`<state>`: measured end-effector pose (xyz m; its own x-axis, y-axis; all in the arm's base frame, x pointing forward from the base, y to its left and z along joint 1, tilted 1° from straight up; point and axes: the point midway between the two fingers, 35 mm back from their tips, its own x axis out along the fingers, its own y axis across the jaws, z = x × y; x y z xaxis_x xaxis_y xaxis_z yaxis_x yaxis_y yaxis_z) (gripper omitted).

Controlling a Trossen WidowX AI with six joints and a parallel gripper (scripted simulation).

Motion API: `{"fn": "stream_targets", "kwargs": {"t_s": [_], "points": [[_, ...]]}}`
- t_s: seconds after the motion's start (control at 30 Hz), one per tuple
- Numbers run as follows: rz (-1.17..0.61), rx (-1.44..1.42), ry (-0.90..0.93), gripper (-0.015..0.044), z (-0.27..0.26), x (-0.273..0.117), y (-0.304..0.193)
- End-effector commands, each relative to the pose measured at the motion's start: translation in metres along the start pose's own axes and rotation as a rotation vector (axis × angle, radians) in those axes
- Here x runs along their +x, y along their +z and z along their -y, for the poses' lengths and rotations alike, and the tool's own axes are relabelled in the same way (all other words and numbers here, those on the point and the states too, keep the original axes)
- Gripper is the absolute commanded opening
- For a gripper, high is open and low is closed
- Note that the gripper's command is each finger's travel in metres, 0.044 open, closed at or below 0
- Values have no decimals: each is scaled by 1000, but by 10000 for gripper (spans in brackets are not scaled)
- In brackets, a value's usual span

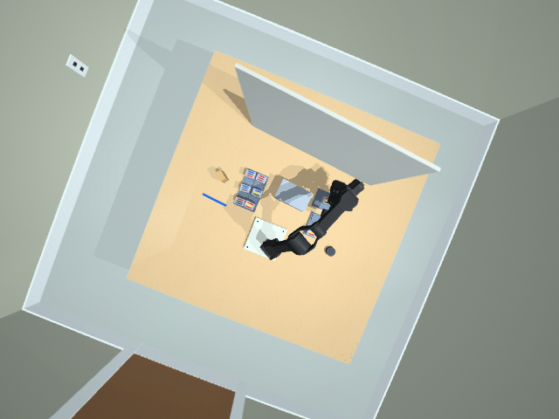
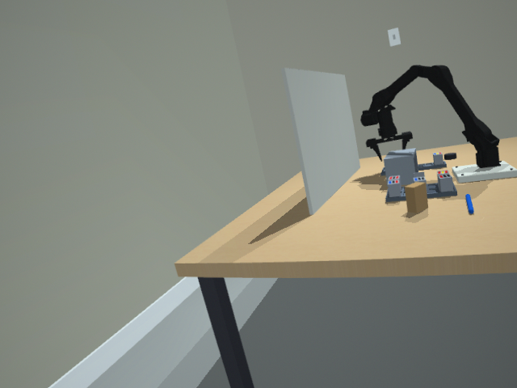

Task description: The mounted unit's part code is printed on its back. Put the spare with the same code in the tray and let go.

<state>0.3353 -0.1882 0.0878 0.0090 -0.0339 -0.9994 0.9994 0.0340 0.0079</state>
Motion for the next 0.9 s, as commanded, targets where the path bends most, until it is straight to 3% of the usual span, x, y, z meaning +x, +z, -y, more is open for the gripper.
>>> {"fn": "stream_targets", "kwargs": {"t_s": [0.0, 0.13, 0.87], "points": [[12, 1, 25, 440, -2, -46, 1], [11, 0, 25, 440, 3, -78, -2], [28, -2, 48, 440, 0, -79, 1]]}}
